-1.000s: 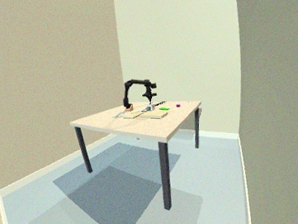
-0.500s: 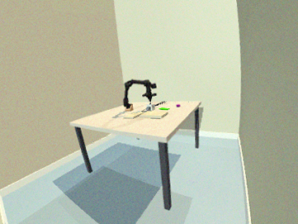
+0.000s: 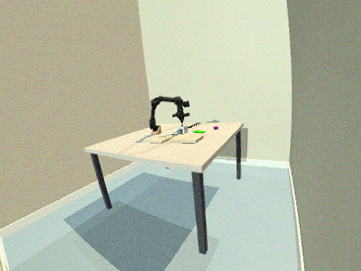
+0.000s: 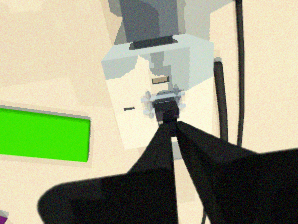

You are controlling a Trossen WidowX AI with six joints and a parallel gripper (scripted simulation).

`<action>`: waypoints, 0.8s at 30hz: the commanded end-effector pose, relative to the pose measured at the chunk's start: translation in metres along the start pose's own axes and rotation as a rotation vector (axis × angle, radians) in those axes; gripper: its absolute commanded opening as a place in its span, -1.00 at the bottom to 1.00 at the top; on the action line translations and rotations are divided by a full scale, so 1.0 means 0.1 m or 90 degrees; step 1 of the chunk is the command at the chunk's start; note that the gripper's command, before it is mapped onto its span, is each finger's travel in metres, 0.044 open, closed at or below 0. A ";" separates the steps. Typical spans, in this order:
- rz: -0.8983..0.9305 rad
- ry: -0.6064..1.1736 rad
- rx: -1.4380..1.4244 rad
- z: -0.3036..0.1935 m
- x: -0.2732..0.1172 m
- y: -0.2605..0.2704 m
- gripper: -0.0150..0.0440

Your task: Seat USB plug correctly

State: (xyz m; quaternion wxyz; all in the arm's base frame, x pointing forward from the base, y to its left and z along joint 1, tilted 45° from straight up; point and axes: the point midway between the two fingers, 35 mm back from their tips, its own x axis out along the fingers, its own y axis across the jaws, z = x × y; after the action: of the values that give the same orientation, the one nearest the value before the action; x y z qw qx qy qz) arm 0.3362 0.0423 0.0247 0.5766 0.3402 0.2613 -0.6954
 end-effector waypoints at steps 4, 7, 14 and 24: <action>0.002 -0.001 -0.003 0.00 0.01 0.01 -0.49; 0.002 -0.001 -0.003 0.00 0.01 0.01 -0.49; 0.002 -0.001 -0.003 0.00 0.02 0.01 -0.49; 0.002 -0.001 -0.003 0.01 0.03 0.01 -0.49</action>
State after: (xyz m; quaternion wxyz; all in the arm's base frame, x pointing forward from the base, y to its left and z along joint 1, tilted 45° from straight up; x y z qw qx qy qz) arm 0.3360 0.0408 0.0229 0.5771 0.3406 0.2614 -0.6948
